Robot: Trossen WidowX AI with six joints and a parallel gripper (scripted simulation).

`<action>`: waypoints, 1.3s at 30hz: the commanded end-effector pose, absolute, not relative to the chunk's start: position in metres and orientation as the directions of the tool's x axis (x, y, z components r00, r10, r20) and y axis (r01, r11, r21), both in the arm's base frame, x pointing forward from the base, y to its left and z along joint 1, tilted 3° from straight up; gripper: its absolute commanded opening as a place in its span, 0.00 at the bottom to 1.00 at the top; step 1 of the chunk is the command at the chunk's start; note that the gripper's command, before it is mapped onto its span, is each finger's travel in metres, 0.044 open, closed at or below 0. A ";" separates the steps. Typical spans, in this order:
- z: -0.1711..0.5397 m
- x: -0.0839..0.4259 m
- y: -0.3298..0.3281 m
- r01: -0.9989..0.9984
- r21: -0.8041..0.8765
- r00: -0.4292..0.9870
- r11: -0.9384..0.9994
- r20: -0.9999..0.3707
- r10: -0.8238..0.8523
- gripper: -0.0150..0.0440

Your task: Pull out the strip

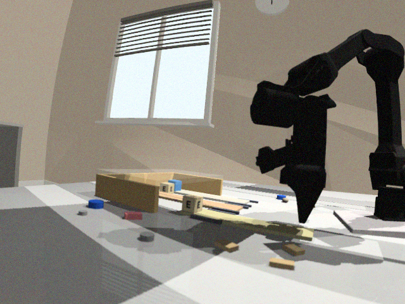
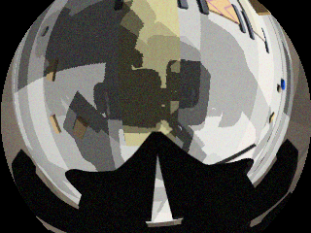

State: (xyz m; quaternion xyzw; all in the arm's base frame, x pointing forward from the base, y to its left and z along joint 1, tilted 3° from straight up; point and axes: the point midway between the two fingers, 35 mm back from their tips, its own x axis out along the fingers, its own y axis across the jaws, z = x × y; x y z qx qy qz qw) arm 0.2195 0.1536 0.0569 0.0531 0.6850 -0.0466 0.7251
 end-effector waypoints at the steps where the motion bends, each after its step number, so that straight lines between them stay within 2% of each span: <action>1: 0.083 0.224 0.158 0.139 0.032 0.069 0.990 -0.997 0.023 0.25; 4: 0.083 0.224 0.158 0.139 0.032 0.069 0.990 -0.997 0.023 0.25; 21: 0.093 0.289 0.146 0.187 0.035 0.075 0.982 -0.997 0.021 1.00; 39: 0.107 0.351 0.136 0.187 0.035 0.081 0.982 -0.996 0.020 1.00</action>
